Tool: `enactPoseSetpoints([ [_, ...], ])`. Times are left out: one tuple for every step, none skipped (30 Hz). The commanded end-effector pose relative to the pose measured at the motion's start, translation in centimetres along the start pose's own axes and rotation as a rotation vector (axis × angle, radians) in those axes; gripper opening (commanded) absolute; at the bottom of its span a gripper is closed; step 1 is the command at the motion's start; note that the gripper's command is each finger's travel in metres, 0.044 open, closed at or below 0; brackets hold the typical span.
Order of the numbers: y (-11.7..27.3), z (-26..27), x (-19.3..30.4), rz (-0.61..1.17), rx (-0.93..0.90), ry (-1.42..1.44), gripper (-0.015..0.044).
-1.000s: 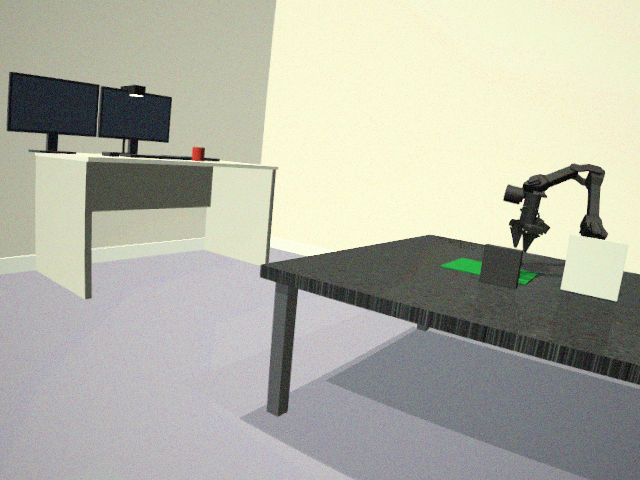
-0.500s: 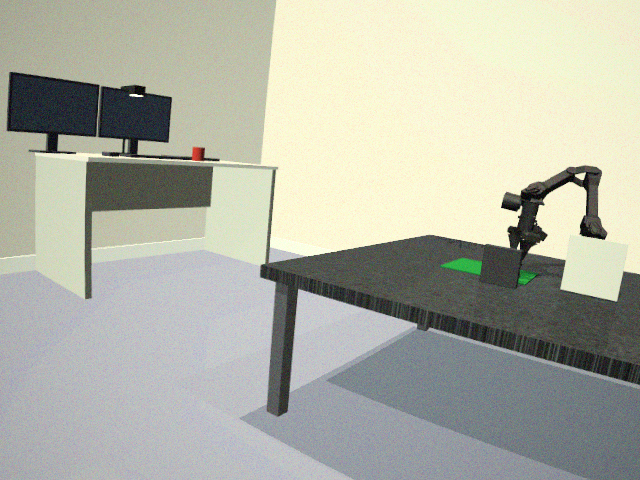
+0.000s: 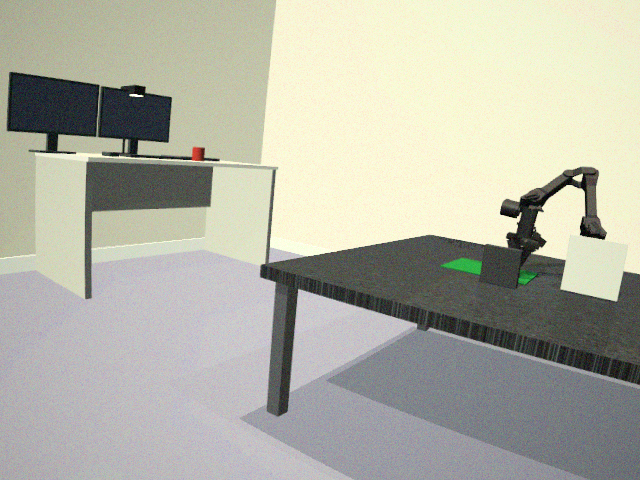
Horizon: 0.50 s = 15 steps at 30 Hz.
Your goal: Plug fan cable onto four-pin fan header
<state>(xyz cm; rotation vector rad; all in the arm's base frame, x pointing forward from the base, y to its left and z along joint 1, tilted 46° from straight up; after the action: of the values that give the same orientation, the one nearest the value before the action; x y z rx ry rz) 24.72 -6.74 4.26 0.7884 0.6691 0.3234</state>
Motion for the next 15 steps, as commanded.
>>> enactPoseSetpoints([
  [-0.89, -0.33, -0.27, -0.013, 0.002, 0.012, 0.044],
  [-1.05, -0.34, -0.3, -0.013, 0.002, 0.012, 0.044],
  [-1.2, -0.35, -0.34, -0.013, 0.002, 0.012, 0.044],
  [-1.33, -0.36, -0.36, -0.013, 0.002, 0.012, 0.044],
  [-1.4, -0.36, -0.38, -0.013, 0.002, 0.012, 0.044],
  [-1.43, -0.36, -0.39, -0.013, 0.002, 0.012, 0.044],
  [-1.43, -0.36, -0.39, -0.013, 0.002, 0.012, 0.044],
  [-1.43, -0.36, -0.39, -0.013, 0.002, 0.012, 0.044],
  [-1.43, -0.36, -0.39, -0.013, 0.002, 0.012, 0.044],
  [-1.43, -0.36, -0.39, -0.013, 0.002, 0.012, 0.044],
  [-1.43, -0.36, -0.39, -0.013, 0.002, 0.012, 0.044],
  [-1.43, -0.36, -0.39, -0.013, 0.002, 0.012, 0.044],
  [-1.43, -0.36, -0.39, -0.013, 0.002, 0.012, 0.044],
  [-1.28, -0.2, -0.27, -0.006, 0.002, 0.004, 0.0414],
  [-1.28, -0.2, -0.27, -0.006, 0.002, 0.004, 0.0387],
])
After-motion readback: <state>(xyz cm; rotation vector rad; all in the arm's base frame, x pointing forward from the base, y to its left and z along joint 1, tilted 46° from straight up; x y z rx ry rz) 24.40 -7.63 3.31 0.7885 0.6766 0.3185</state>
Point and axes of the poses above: the point midway between the two fingers, 35 mm back from their tips, its own y axis back along the fingers, its own z axis across the jaws, x = y × z, the point moved 5 cm from there along y, back along the fingers, and after that the axes turned 14 degrees about y, right-handed, at the moved point
